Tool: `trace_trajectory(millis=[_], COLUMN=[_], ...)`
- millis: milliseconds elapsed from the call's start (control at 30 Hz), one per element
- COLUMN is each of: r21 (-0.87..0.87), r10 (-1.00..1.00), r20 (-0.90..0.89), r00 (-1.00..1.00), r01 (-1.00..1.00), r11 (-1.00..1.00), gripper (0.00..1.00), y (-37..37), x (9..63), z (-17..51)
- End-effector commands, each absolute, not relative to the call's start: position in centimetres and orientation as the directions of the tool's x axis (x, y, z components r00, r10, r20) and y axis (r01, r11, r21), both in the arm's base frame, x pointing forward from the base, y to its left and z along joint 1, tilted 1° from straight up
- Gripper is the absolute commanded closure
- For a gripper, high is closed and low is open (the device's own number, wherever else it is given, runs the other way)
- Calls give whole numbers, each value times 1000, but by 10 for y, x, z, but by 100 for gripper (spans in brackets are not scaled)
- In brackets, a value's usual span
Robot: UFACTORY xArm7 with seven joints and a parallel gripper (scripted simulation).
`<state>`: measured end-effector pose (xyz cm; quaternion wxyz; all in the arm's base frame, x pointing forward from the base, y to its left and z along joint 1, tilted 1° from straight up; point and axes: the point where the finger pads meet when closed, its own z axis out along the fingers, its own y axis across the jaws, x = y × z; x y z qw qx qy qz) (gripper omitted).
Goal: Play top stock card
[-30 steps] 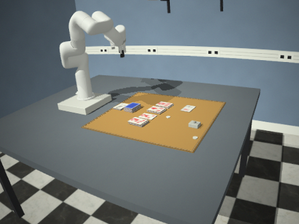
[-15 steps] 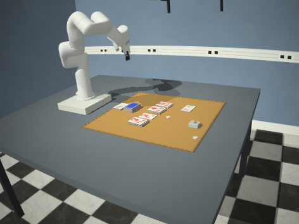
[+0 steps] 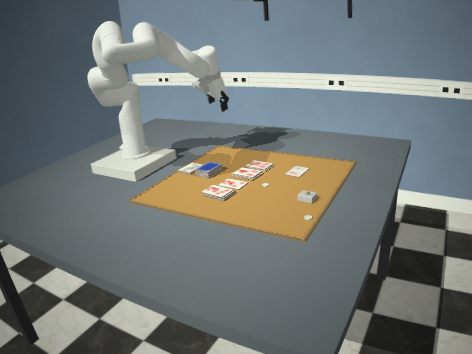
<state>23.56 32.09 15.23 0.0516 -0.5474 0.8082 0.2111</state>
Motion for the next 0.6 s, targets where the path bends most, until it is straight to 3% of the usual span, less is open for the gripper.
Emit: trace_trajectory(millis=[0,167,200,333,367,567], r21=[213,159,114,114,77,49], r10=[-894,-917,-938,-938,-955,-969], r20=[-312,-287,-254,-254,-217,-178], r00=[-321,-277,-237,-237,-202,-172], r01=[-941,-958,-970,-970,-979,-985], r11=[264,239,214,214,190,166], gripper=[0,0,0,0,0,0], y=[272,239,204,204,169,136], x=[279,302,322,322,338,350], z=[141,130,119,119,109,99])
